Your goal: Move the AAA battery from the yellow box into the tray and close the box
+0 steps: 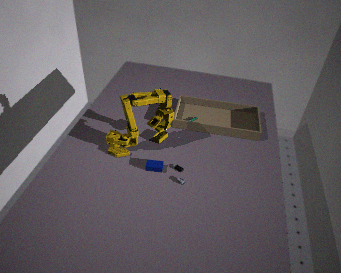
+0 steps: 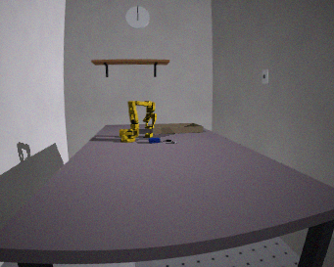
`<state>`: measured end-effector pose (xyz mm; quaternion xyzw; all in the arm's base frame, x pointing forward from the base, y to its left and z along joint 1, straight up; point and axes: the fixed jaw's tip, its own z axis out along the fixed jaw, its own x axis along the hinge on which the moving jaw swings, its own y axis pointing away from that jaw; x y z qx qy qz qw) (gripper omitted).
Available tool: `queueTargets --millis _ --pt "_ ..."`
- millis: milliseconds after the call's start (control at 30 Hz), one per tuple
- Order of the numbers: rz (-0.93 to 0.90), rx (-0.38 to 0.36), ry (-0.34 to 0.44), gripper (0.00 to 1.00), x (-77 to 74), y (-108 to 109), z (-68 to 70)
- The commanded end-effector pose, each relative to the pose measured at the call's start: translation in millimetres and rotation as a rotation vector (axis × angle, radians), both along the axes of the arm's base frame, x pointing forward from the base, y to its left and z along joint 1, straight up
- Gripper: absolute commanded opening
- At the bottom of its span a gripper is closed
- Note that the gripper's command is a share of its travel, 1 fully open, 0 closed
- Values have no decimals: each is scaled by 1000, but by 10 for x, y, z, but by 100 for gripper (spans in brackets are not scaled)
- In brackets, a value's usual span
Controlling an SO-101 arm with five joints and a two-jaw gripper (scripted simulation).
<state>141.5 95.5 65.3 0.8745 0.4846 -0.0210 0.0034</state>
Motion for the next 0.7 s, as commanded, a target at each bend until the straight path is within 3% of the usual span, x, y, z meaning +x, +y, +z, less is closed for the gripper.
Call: queueTargets --millis 0,667 --pt "-8 27 -33 21 32 12 47" --pt "65 28 -32 21 0 -14 48"
